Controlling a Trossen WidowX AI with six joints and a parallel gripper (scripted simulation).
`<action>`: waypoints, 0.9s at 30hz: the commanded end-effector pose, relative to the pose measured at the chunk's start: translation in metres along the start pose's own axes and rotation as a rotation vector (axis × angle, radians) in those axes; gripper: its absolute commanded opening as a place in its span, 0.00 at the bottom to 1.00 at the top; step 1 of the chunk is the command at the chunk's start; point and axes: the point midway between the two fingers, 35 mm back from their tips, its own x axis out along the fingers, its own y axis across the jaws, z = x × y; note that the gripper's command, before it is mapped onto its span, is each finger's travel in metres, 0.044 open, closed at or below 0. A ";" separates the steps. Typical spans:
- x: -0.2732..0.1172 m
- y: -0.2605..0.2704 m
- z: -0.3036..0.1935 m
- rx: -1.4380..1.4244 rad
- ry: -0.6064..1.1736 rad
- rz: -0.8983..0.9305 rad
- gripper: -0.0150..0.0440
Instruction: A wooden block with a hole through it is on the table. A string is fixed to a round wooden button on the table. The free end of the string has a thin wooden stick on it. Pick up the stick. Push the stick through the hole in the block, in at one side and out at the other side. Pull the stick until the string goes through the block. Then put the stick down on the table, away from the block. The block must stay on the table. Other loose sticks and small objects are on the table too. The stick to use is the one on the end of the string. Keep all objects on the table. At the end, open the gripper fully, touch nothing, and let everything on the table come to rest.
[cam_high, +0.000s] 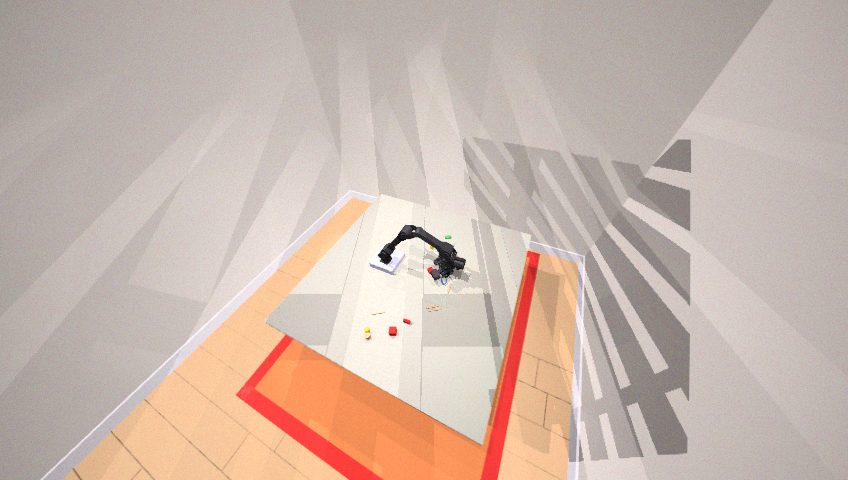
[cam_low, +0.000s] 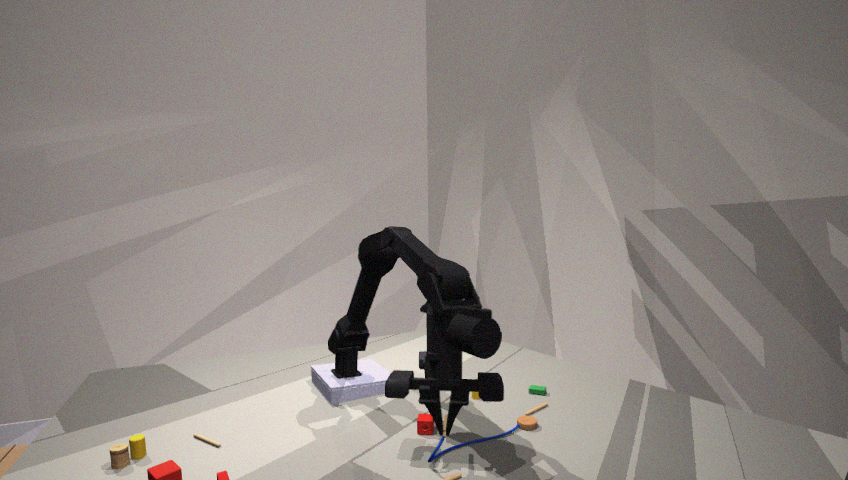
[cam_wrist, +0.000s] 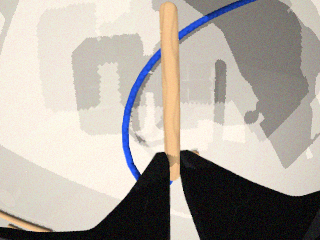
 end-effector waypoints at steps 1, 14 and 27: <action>-0.002 -0.002 -0.004 -0.011 0.006 -0.004 0.25; -0.004 -0.004 -0.021 -0.009 0.007 -0.004 0.25; -0.005 -0.005 -0.038 -0.010 0.009 -0.004 0.25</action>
